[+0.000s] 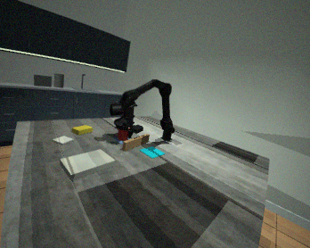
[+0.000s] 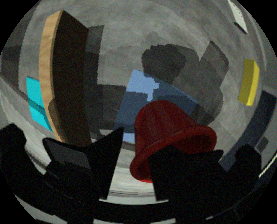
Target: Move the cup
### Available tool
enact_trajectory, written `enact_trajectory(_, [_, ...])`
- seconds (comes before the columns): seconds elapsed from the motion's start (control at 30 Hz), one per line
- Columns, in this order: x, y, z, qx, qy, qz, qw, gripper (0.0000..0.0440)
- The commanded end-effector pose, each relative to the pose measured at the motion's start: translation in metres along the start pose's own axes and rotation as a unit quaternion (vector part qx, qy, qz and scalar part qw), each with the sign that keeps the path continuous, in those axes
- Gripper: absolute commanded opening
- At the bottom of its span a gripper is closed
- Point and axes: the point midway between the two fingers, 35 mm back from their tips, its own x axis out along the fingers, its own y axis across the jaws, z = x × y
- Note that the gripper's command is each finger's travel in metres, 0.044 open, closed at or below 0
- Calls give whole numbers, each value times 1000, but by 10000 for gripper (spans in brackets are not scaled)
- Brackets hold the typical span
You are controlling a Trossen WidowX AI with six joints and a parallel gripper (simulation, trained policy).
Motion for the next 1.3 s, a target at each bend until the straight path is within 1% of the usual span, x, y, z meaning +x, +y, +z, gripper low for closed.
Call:
enact_trajectory(0.0, [13,1,-3,-34,7,8,999,51])
enact_trajectory(0.07, [16,0,-4,-48,10,10,999,2])
enact_trajectory(0.1, [16,0,-4,-56,10,10,998,0])
enact_trajectory(0.33, [9,0,-5,-101,9,13,995,0])
enact_trajectory(0.6, [-9,2,-6,-147,0,13,989,0])
enact_trajectory(1.27, [-59,25,0,-206,-32,1,978,0])
